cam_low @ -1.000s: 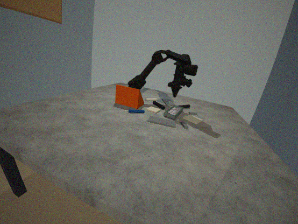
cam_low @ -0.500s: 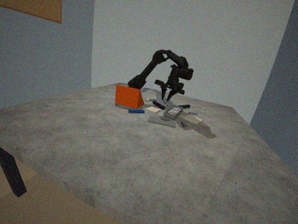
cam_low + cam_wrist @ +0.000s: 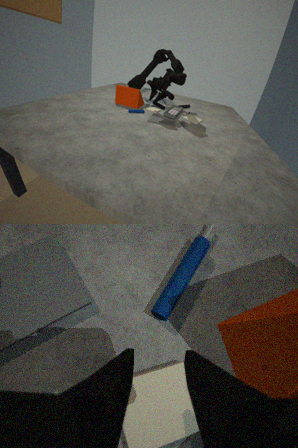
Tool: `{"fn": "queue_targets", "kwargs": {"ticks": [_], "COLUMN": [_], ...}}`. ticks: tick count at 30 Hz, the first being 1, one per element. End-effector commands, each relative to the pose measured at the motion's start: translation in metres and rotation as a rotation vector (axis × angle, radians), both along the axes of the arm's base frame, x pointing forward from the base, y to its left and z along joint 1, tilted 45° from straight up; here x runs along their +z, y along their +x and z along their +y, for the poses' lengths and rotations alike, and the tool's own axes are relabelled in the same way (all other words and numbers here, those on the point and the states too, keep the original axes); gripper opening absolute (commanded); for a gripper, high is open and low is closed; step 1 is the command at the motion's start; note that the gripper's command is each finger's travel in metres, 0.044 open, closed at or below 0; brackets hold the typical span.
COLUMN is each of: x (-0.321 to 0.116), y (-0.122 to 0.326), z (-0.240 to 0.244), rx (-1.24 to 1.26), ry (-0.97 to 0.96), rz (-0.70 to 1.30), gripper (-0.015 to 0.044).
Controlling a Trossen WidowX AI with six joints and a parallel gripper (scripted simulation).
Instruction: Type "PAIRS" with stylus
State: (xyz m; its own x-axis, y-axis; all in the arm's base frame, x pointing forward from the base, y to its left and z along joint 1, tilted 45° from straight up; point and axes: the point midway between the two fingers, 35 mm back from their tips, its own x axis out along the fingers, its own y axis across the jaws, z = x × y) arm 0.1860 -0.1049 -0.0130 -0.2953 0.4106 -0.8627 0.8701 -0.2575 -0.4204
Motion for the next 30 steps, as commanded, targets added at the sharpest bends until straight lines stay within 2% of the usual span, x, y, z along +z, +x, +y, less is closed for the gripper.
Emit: {"fn": "queue_targets", "kwargs": {"ticks": [1, 30], "x": [-0.0289, -0.0377], "y": [-0.0447, -0.0413], "z": [-0.0119, -0.0072], "rx": [-0.377, -0.377], "ry": [-0.261, -0.261], "rz": [0.358, 0.358], "gripper": [0.0150, 0.0150]}}
